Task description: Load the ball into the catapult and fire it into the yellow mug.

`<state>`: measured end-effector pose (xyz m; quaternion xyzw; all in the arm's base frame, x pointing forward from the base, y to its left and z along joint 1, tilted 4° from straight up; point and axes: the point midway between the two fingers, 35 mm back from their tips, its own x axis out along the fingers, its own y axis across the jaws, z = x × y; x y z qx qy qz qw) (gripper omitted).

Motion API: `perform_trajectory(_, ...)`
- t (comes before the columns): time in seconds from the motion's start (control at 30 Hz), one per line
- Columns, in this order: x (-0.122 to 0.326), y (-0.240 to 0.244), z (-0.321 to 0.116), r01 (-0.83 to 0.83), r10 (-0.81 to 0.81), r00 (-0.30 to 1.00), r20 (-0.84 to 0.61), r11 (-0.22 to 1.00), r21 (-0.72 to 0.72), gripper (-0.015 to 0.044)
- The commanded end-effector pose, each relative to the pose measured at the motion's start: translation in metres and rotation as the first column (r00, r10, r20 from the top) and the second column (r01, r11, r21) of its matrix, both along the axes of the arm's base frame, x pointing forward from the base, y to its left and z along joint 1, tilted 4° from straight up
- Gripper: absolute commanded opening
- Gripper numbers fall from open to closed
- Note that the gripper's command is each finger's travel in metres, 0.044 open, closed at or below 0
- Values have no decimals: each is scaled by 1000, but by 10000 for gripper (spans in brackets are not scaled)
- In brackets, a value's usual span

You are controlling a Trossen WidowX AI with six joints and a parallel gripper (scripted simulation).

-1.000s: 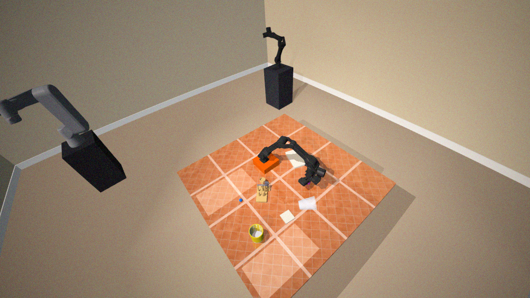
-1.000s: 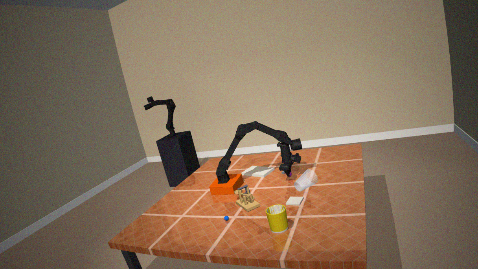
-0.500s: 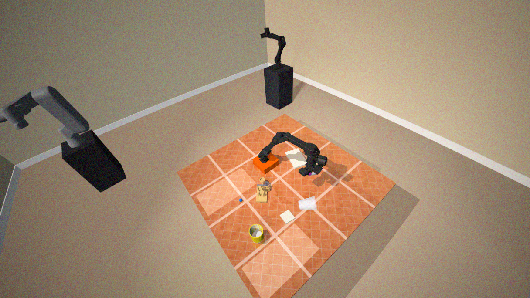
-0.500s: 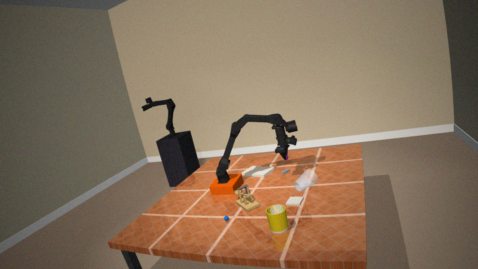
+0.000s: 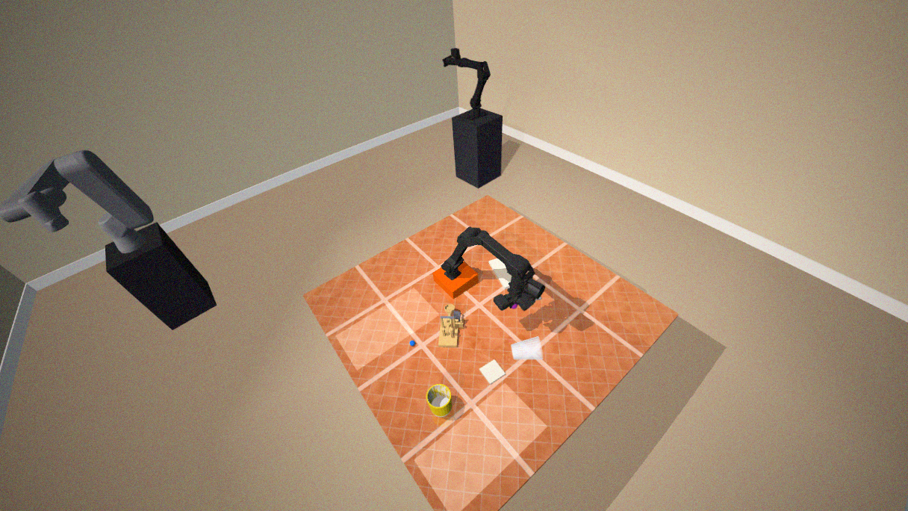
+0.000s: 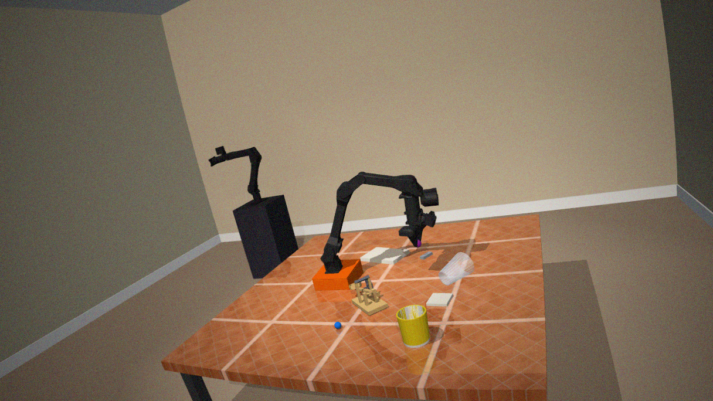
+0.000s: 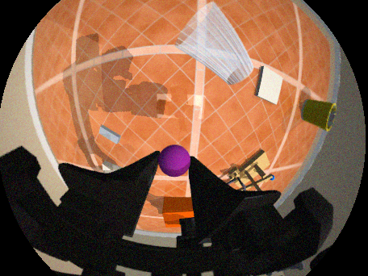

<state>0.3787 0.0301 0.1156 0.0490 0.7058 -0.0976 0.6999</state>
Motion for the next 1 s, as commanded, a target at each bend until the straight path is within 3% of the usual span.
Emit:
perform_trajectory(0.0,-12,-22,-1,47,-46,999,-24,999,9,0)
perform_trajectory(0.97,-118,-147,-17,333,-327,936,-135,942,31,0)
